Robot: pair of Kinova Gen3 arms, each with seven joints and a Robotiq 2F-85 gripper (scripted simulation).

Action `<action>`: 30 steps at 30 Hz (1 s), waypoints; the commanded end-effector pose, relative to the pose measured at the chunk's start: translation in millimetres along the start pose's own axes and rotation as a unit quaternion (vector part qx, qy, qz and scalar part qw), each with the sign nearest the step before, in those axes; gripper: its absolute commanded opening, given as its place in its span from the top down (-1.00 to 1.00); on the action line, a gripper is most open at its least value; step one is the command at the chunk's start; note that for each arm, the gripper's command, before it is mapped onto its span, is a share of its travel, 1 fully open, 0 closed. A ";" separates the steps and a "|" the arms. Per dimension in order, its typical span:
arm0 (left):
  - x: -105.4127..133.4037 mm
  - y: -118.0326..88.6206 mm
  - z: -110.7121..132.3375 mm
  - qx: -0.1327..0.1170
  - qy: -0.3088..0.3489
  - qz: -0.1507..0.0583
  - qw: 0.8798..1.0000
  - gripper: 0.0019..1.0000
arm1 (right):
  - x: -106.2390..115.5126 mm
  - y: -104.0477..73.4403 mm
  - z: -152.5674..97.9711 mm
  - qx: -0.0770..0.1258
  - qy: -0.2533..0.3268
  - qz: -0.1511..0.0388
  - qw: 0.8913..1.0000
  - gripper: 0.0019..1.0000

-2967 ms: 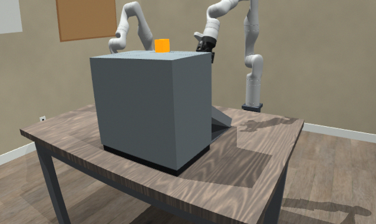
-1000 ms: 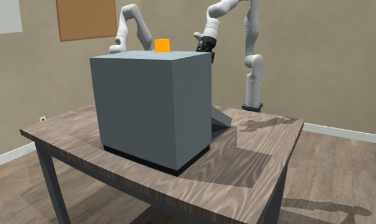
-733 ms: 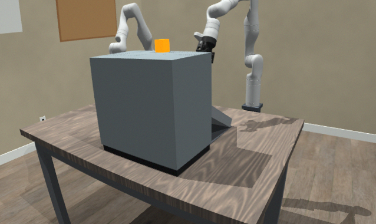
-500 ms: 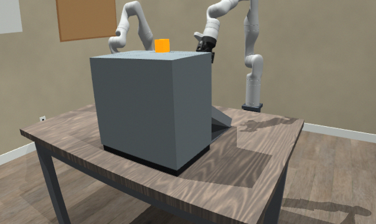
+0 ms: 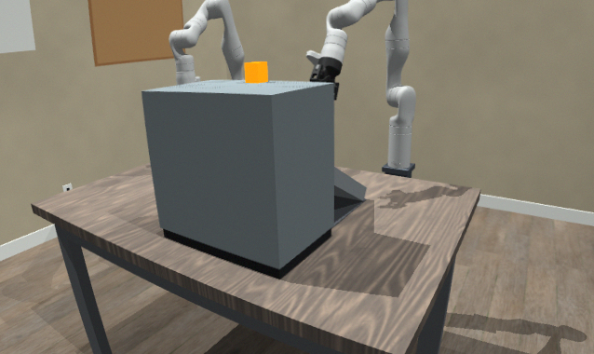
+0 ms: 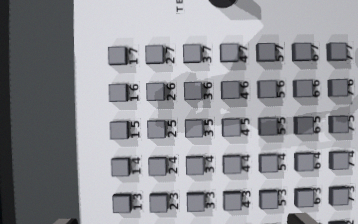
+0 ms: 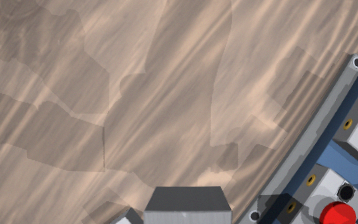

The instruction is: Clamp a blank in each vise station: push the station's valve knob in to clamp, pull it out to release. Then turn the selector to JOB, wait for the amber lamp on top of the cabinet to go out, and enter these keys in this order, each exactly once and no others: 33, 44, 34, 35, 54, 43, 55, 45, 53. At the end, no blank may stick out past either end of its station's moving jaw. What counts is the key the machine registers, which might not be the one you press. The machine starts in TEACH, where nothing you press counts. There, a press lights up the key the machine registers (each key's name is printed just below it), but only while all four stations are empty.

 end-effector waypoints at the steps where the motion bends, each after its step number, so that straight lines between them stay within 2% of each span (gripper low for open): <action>1: 0.1 -0.5 -0.6 -0.001 0.000 0.000 1.000 -1.00 | 0.5 -7.8 -0.3 0.000 0.000 0.001 1.000 0.80; 17: 0.1 -0.5 -0.6 -0.001 0.000 0.000 1.000 -1.00 | 7.5 -8.5 6.4 0.001 0.016 0.001 1.000 0.80; 30: 0.1 -0.5 -0.6 -0.001 0.000 0.000 1.000 -1.00 | 41.4 -9.6 44.8 0.002 0.096 0.001 0.995 0.80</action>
Point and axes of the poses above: on each arm, the point where the finger pads meet when closed, its own y axis out along the fingers, its own z axis across the jaws, x = y × z, the point moved 4 cm from there along -y, back along the fingers, and after that the axes turned 14 degrees about y, right-handed, at the moved point
